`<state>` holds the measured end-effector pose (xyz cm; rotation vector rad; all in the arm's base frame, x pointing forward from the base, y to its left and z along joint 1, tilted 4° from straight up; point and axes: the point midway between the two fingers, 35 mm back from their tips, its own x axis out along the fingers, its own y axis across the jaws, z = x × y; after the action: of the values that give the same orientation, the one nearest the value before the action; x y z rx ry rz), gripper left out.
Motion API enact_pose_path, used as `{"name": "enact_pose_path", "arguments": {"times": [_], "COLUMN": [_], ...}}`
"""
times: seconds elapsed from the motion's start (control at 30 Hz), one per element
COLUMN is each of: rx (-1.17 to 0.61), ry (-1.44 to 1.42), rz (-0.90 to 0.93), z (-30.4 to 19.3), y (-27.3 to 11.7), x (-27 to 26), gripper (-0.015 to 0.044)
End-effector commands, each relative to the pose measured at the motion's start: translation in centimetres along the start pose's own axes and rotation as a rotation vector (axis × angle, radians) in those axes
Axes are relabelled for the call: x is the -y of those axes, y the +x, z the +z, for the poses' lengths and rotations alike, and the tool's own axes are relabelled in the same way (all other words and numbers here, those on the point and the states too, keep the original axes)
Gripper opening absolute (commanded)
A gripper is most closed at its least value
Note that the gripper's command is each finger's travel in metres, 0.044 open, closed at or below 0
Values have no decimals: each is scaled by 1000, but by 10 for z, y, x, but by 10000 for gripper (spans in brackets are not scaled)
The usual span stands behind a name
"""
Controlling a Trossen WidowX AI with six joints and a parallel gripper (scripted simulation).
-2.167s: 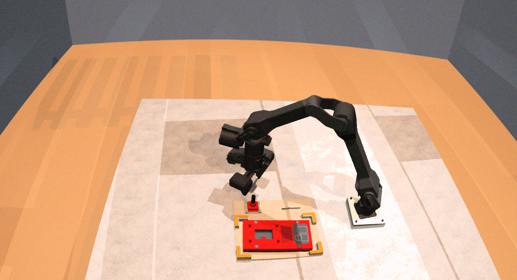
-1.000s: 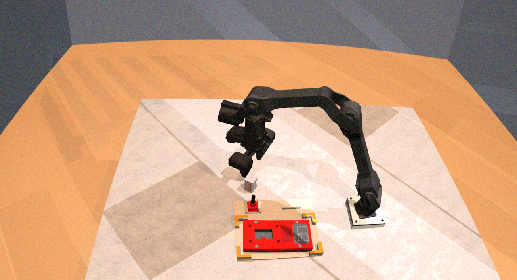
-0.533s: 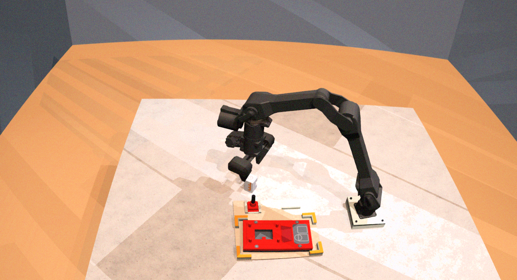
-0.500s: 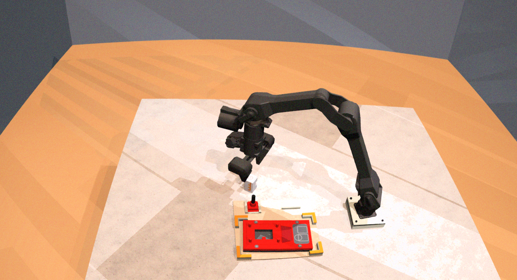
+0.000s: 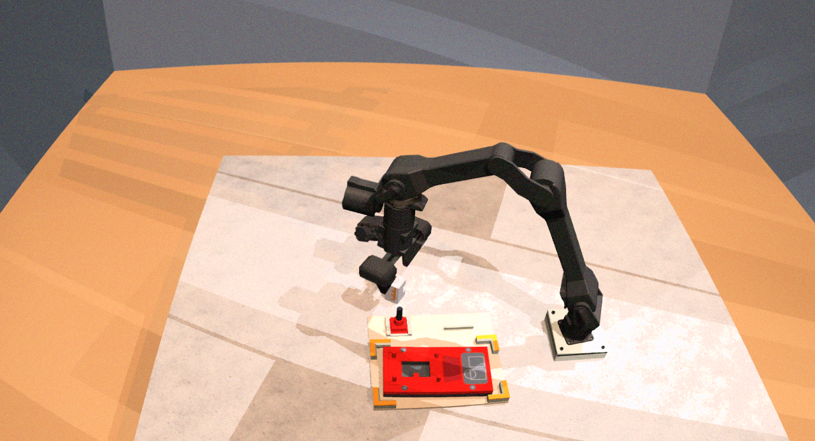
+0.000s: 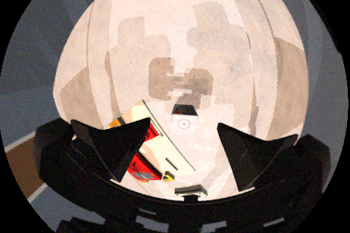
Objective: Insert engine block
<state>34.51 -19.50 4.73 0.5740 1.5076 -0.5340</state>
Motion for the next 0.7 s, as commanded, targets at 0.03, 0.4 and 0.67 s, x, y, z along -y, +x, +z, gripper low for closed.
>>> {"name": "enact_pose_path", "arguments": {"times": [0.03, 0.4, 0.67], "rx": [-11, -11, -11], "ry": [-2, -2, -2], "rz": [0, 0, 0], "z": [-2, -3, -4], "y": [12, 30, 40], "x": [0, 0, 0], "gripper": [440, 440, 440]}}
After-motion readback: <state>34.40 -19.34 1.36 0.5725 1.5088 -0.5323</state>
